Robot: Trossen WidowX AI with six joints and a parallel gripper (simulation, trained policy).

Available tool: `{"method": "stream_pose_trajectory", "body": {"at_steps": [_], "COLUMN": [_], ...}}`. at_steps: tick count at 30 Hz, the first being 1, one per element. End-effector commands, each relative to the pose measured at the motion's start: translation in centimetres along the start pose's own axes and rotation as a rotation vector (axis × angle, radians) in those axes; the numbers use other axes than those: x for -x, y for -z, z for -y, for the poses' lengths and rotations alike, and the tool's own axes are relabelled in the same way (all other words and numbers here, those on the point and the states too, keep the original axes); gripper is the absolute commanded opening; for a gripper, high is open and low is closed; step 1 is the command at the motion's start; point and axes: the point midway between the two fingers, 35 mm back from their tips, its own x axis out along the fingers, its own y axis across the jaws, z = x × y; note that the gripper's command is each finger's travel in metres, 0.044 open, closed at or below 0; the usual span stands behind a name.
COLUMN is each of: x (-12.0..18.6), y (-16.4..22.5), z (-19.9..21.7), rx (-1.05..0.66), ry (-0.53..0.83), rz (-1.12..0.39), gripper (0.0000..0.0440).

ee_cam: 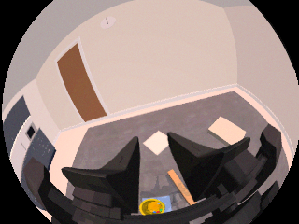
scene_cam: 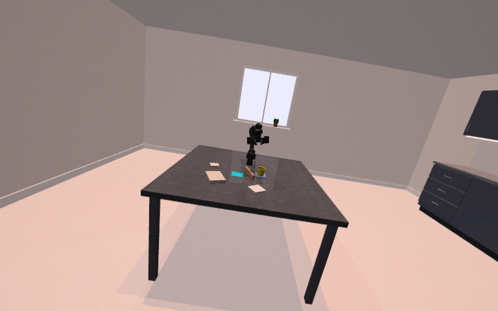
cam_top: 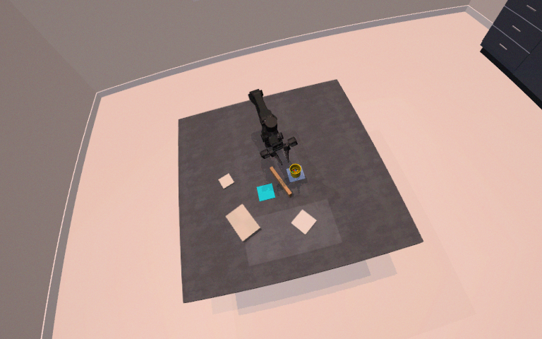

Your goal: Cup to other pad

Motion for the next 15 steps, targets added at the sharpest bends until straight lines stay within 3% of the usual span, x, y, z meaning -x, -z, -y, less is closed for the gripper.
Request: {"method": "stream_pose_trajectory", "body": {"at_steps": [1, 15], "x": [-0.1, -0.3], "y": [-0.1, 0.4], "z": [-0.9, -3.0], "rx": [-0.052, -0.225], "ry": [-0.018, -0.027], "rz": [-0.049, -0.222], "gripper": [0.0142, 0.0132]}}
